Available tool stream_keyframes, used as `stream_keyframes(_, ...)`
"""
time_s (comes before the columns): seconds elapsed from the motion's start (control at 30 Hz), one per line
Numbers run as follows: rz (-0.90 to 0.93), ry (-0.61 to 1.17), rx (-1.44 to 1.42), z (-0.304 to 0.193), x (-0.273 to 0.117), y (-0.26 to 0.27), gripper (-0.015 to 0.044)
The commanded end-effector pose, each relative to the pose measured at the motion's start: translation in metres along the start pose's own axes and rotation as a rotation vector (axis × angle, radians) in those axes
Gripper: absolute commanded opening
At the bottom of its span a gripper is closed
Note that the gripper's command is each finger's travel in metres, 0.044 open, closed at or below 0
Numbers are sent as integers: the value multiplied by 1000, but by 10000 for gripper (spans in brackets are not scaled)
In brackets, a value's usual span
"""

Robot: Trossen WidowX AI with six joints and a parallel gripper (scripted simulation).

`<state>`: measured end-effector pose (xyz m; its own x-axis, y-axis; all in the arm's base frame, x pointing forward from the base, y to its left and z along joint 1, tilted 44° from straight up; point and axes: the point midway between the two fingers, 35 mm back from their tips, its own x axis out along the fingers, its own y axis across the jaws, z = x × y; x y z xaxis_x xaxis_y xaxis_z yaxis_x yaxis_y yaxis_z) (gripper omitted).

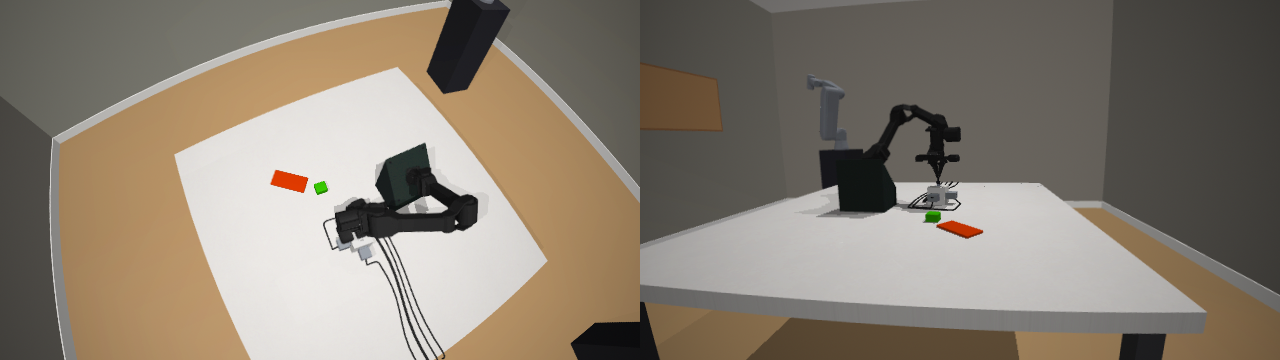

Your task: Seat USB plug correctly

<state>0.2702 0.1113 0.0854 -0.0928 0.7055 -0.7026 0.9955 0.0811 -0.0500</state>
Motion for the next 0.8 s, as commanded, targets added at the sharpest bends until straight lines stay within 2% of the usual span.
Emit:
stream_keyframes(0.0, -2, 6, 7, 0, 1, 0, 0)
stream_keyframes(0.77, -2, 6, 7, 0, 4, 0, 0)
